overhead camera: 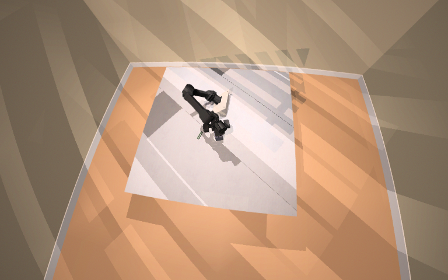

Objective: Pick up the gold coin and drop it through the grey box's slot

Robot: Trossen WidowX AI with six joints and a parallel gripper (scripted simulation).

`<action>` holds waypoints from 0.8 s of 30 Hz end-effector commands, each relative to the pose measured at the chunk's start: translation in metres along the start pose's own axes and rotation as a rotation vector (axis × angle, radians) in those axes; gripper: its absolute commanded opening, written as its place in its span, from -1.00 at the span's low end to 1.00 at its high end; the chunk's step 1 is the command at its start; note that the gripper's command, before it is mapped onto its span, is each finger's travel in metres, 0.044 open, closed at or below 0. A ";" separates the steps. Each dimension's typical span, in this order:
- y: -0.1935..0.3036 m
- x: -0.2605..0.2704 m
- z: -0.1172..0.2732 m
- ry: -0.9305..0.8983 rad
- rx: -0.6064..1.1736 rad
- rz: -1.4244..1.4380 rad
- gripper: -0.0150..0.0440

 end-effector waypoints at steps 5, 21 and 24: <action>0.001 0.000 -0.004 0.004 0.001 0.005 -0.49; 0.002 0.000 -0.011 0.004 0.001 0.006 -0.49; 0.002 0.000 -0.012 0.004 0.001 0.006 -0.49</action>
Point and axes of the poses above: the point midway between the two fingers, 35 mm back from their tips, its own z axis back along the fingers, its own x axis across the jaws, y = z × x, the point moved 7 cm from there along z, back along the fingers, and after that the axes turned 12 degrees about z, right-handed, at the moved point
